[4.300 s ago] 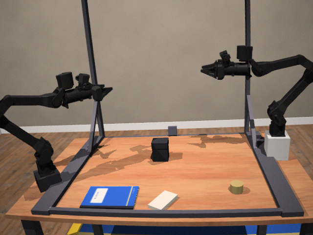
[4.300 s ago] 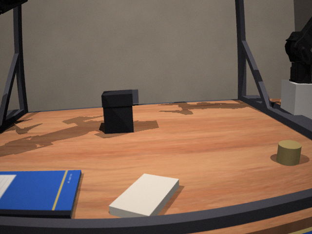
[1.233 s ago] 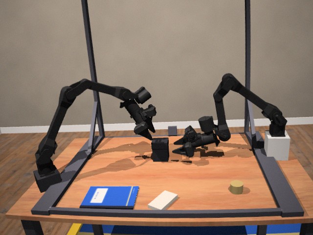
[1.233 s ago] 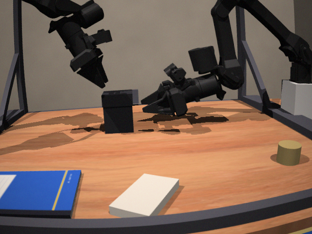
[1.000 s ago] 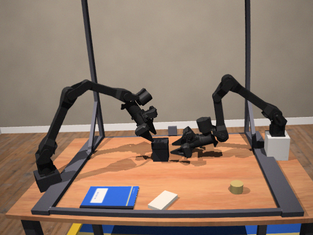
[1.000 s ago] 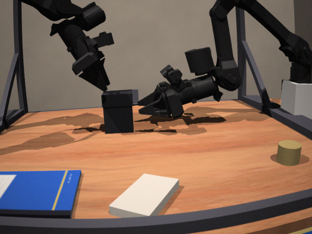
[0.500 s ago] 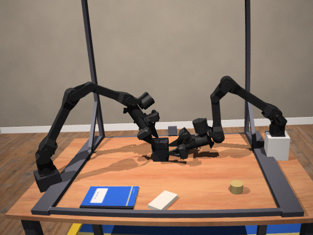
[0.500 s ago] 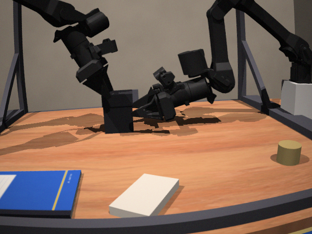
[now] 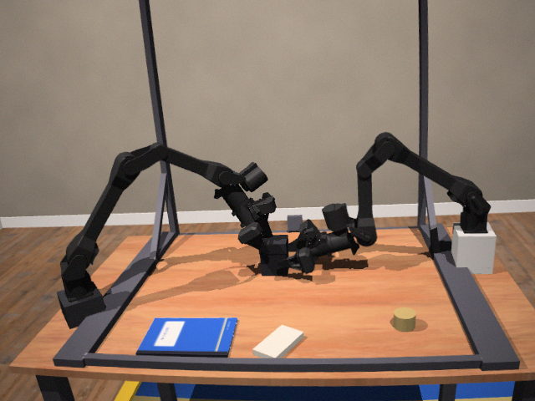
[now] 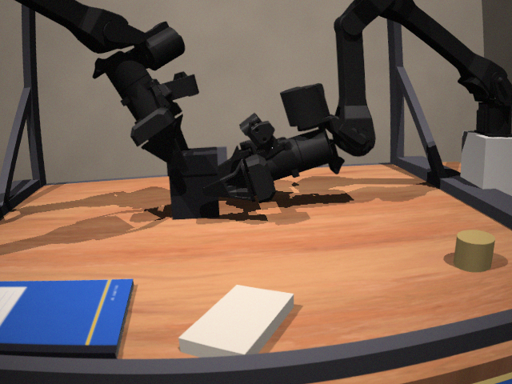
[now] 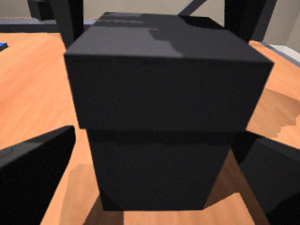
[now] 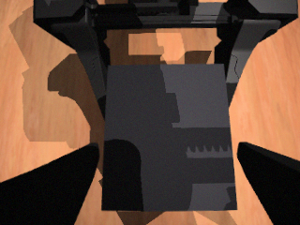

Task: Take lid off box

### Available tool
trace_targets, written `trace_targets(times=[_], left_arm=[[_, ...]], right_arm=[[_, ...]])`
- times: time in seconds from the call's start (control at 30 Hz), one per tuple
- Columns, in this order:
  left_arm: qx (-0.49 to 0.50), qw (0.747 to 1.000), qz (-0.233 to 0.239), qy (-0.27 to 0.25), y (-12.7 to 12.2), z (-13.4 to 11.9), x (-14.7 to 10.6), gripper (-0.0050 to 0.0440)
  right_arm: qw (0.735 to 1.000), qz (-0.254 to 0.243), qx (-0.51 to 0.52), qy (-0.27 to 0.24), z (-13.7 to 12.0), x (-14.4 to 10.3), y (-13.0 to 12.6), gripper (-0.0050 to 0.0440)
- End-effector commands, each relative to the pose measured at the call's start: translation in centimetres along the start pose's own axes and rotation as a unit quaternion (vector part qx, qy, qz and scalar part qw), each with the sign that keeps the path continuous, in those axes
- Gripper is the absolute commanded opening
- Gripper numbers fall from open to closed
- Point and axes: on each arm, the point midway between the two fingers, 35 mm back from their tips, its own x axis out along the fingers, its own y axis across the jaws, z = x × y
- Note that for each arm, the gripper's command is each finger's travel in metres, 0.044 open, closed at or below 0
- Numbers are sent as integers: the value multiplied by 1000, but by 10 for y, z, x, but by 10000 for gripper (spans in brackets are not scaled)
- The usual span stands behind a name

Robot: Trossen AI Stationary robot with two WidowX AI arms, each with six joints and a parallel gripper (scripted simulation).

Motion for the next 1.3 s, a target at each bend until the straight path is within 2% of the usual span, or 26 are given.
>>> trace_targets(times=[0.0, 0.47, 0.53, 0.67, 0.8, 0.83, 0.9, 0.93, 1.0, 1.03, 1.27], left_arm=[[2, 1000, 1, -11, -1, 9, 10, 440], [1, 1000, 1, -11, -1, 10, 25, 440], [1, 1000, 1, -13, -1, 12, 25, 440], [1, 1000, 1, -14, -1, 13, 25, 353], [1, 1000, 0, -16, 0, 16, 23, 353], [1, 1000, 0, -16, 0, 16, 23, 333], [1, 1000, 0, -16, 0, 16, 23, 333], [1, 1000, 0, -16, 0, 16, 23, 313], [1, 1000, 0, -16, 0, 16, 23, 313], [1, 1000, 0, -16, 0, 16, 23, 293], [1, 1000, 0, -16, 0, 16, 22, 259]], right_arm=[[1000, 8, 2, -8, 7, -2, 4, 430], [1000, 7, 2, -6, 6, -2, 3, 430], [1000, 8, 4, -11, 9, -8, 3, 430], [1000, 8, 4, -11, 9, -8, 3, 430], [1000, 8, 4, -11, 9, -8, 3, 430], [1000, 8, 4, -11, 9, -8, 3, 430], [1000, 8, 4, -11, 9, -8, 3, 430], [1000, 8, 4, -11, 9, -8, 3, 430], [1000, 8, 4, -11, 9, -8, 3, 430], [1000, 8, 4, -11, 9, -8, 3, 430], [1000, 8, 4, -11, 9, -8, 3, 430]])
